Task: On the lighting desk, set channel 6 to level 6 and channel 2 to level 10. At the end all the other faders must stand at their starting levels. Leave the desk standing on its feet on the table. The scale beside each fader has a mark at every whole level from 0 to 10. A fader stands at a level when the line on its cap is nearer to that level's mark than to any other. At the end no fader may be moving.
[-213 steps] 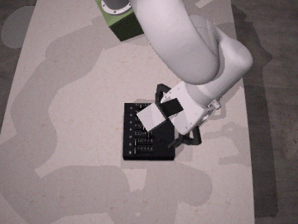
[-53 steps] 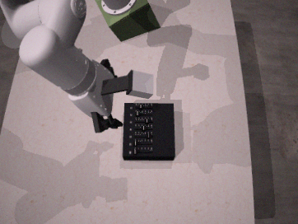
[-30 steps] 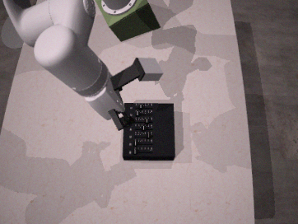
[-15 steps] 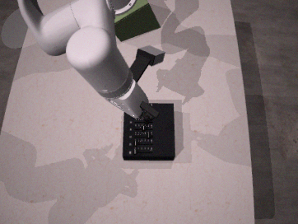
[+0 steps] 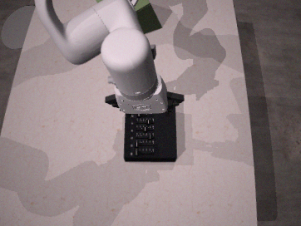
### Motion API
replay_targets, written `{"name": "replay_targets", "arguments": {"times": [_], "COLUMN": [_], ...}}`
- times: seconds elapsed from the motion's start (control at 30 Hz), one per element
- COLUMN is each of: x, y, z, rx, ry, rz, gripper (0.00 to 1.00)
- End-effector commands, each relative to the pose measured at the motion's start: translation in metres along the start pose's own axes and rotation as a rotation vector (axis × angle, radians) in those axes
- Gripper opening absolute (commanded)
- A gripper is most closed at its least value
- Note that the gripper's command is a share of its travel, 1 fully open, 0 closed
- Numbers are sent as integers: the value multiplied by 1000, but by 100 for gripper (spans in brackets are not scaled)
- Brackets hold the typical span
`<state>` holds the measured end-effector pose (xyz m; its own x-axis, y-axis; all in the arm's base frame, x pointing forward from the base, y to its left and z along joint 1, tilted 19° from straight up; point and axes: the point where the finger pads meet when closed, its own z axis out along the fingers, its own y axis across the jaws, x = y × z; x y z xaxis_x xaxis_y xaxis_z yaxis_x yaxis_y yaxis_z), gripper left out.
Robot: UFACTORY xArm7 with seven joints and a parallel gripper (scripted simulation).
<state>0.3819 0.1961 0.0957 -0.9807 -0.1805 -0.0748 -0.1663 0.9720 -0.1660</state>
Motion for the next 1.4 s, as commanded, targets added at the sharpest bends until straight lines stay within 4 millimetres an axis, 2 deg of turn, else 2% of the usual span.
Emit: {"name": "replay_targets", "arguments": {"times": [0.0, 0.1, 0.17, 0.2, 0.67, 0.73, 0.77, 1.23, 1.3, 1.33, 1.37], "x": [-2, -2, -2, -2, -2, -2, -2, 0, 0, 0, 0], "y": [8, 9, 9, 9, 8, 8, 8, -2, -2, -4, -5], "z": [0, 0, 0, 0, 0, 0, 1, 10, 10, 12, 13], "rx": [27, 45, 45, 62, 136, 136, 148, 183, 183, 185, 187], "ry": [4, 3, 3, 3, 14, 14, 19, 57, 57, 68, 72], "rz": [-278, -396, -396, -513, -1042, -1042, -1157, -1676, -1676, -1788, -1821], "gripper": [100, 100, 100, 100, 100, 100, 100, 100, 100, 100, 100]}}
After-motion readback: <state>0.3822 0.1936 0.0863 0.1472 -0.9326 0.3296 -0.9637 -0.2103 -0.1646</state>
